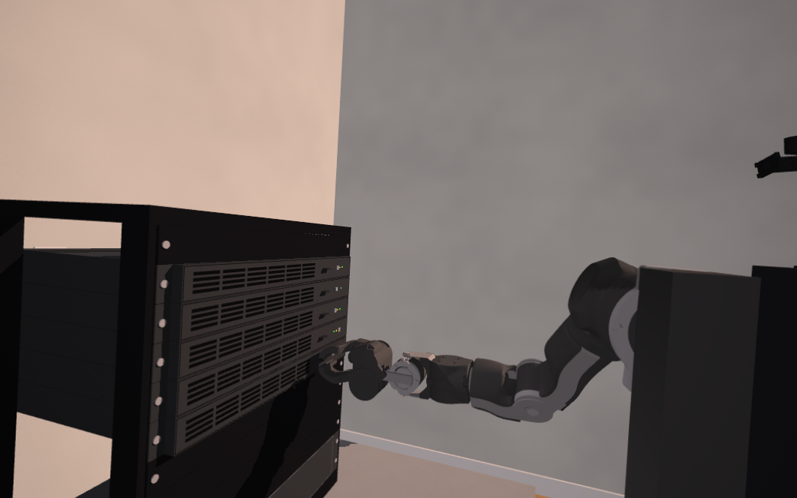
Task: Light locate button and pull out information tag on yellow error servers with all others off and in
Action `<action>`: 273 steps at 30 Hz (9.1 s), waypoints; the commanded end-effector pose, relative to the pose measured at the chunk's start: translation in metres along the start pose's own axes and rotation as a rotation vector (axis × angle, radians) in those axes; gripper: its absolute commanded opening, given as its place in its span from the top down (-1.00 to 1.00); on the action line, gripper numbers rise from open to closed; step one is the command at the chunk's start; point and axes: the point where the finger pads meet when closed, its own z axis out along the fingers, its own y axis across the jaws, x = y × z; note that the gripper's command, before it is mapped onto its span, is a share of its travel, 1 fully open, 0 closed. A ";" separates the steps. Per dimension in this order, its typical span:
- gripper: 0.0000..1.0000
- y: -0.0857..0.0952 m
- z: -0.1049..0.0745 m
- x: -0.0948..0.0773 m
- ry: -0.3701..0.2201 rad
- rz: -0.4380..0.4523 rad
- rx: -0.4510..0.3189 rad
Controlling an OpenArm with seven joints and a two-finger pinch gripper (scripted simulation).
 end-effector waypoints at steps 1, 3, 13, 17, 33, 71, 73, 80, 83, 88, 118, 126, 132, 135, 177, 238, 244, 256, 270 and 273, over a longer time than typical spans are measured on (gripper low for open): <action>0.80 0.000 0.000 0.004 0.006 0.000 -0.006; 0.80 0.000 0.000 0.005 0.006 0.000 -0.007; 0.80 -0.001 0.000 0.006 0.006 0.000 -0.007; 0.80 -0.001 0.000 0.006 0.006 0.000 -0.007; 0.80 -0.001 0.000 0.005 0.006 0.000 -0.007; 0.80 -0.002 0.001 0.002 0.003 -0.001 -0.004; 0.80 -0.002 0.002 0.002 0.003 -0.001 -0.004; 0.80 -0.001 0.007 0.002 0.004 0.000 -0.005; 0.80 -0.001 0.007 0.002 0.004 0.000 -0.005; 0.80 -0.001 0.007 0.002 0.004 0.000 -0.005; 1.00 0.000 0.007 0.002 0.005 0.000 -0.007; 1.00 0.000 0.007 0.002 0.005 0.000 -0.007; 1.00 -0.002 -0.003 0.005 0.007 -0.001 -0.002; 1.00 0.000 -0.005 0.006 0.008 0.000 -0.009; 1.00 0.000 -0.029 0.012 0.008 0.000 -0.008; 0.80 -0.003 -0.045 0.017 0.009 0.005 0.004; 0.80 -0.004 -0.045 0.016 0.007 0.004 0.007; 0.80 -0.004 -0.045 0.016 0.007 0.004 0.007; 0.80 -0.003 -0.050 0.015 0.009 0.004 0.004; 0.80 -0.002 -0.059 0.013 0.009 0.004 0.004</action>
